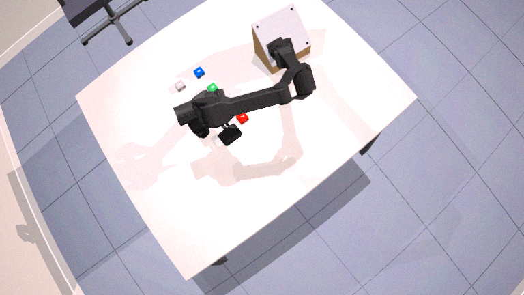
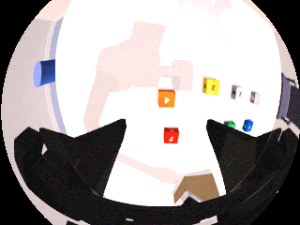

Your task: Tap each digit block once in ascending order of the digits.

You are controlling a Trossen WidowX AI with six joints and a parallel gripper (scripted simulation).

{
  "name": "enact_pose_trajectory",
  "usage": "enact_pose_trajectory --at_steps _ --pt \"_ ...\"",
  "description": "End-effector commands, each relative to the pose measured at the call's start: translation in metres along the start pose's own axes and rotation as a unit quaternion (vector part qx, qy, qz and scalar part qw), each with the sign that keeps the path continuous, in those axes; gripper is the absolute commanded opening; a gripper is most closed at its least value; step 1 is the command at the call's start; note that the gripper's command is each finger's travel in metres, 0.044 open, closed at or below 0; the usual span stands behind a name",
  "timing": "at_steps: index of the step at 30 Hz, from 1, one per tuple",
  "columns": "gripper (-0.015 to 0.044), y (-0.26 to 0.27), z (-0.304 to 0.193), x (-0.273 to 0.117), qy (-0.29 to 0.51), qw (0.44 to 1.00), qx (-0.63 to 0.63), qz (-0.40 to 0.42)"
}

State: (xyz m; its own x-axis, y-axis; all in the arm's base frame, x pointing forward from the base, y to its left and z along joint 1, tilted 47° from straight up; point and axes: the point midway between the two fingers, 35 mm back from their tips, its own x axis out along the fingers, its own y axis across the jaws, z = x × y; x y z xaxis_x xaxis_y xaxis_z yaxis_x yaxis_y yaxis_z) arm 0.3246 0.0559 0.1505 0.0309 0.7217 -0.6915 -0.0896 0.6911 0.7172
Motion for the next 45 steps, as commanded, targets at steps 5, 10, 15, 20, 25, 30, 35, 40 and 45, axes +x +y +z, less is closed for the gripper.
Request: enact_pose_trajectory --at_steps 5,10,15,20,25,30,35,40,45 --pt "0.04 -0.099 0.019 0.002 0.003 1.0 0.007 -0.001" --pt "0.04 -0.11 0.019 0.002 0.003 1.0 0.006 0.0" --pt "0.04 -0.11 0.019 0.002 0.003 1.0 0.006 0.0" --pt "0.04 -0.11 0.019 0.002 0.003 1.0 0.006 0.0" --pt "0.04 -0.11 0.019 0.002 0.003 1.0 0.006 0.0" --pt "0.04 -0.121 0.02 0.002 0.003 1.0 0.006 -0.001" --pt "0.04 -0.193 0.016 0.001 0.003 1.0 0.006 -0.002" --pt "0.04 -0.196 0.016 0.002 0.003 1.0 0.006 -0.002" --pt "0.04 -0.196 0.016 0.002 0.003 1.0 0.006 -0.002"
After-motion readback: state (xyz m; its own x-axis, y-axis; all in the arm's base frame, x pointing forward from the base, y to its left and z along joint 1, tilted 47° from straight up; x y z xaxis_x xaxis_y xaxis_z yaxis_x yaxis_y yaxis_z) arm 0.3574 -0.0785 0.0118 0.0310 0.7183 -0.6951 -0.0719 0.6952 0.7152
